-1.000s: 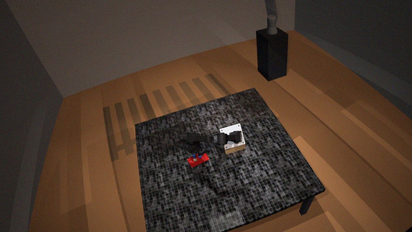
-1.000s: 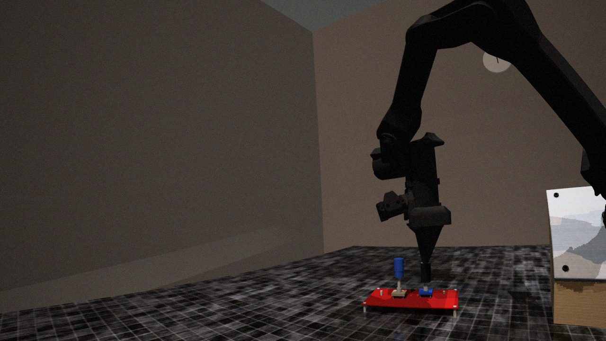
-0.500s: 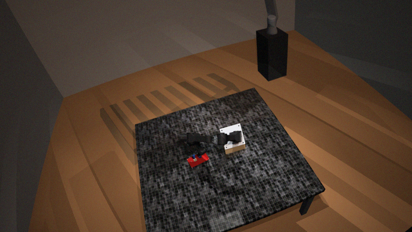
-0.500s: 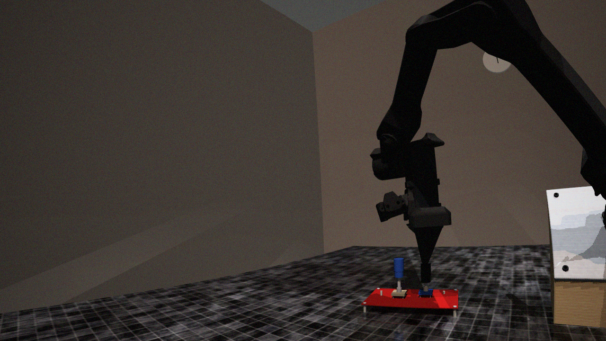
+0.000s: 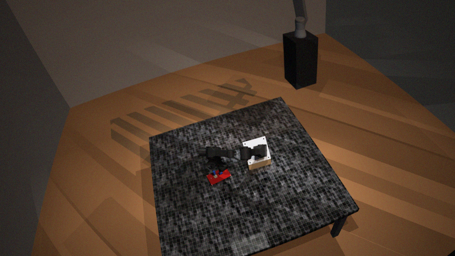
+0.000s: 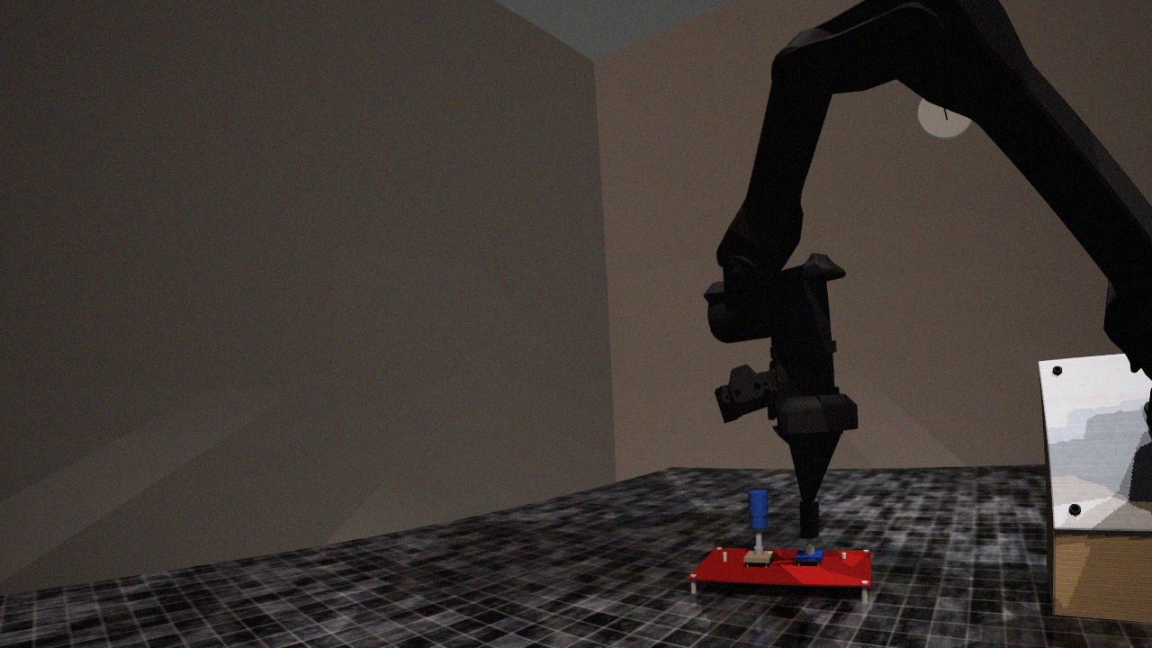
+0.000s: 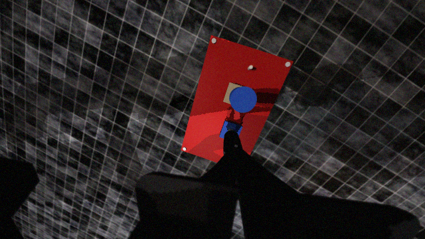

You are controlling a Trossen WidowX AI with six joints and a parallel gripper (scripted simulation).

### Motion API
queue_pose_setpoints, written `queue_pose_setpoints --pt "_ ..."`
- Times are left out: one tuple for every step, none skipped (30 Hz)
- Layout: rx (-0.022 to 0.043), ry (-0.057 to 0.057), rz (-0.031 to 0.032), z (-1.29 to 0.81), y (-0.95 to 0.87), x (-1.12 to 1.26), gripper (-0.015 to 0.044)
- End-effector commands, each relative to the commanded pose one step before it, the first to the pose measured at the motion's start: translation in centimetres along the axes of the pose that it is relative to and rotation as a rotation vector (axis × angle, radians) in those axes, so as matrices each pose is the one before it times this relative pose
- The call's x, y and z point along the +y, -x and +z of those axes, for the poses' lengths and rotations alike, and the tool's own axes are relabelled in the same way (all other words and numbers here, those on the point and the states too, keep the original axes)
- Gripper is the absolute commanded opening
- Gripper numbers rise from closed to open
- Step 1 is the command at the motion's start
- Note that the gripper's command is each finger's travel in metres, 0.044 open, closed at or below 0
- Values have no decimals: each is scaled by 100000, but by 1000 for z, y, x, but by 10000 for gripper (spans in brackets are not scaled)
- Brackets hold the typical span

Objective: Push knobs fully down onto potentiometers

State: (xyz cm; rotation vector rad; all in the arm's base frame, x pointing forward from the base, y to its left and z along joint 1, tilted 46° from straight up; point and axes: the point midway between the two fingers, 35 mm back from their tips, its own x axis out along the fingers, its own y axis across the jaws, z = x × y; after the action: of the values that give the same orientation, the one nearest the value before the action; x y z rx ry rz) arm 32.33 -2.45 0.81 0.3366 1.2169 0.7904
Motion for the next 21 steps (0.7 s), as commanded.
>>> queue_pose_setpoints --pt "235 -198 764 -68 -424 139 0" --pt "0 0 0 0 0 0 0" --pt "0 0 0 0 0 0 0" --pt "0 0 0 0 0 0 0" --pt "0 0 0 0 0 0 0" --pt "-1 0 1 0 -24 0 0" --pt "-1 0 1 0 -39 0 0" --pt "-1 0 2 0 -57 0 0" --pt "-2 0 3 0 -81 1 0" --pt "-2 0 3 0 -77 1 0" --pt "-1 0 1 0 -27 0 0" --pt "0 0 0 0 0 0 0" --pt "0 0 0 0 0 0 0" --pt "0 0 0 0 0 0 0" --pt "0 0 0 0 0 0 0" --pt "0 0 0 0 0 0 0" --pt "0 0 0 0 0 0 0" --pt "0 0 0 0 0 0 0" --pt "0 0 0 0 0 0 0" --pt "0 0 0 0 0 0 0" --pt "-1 0 1 0 -24 0 0"
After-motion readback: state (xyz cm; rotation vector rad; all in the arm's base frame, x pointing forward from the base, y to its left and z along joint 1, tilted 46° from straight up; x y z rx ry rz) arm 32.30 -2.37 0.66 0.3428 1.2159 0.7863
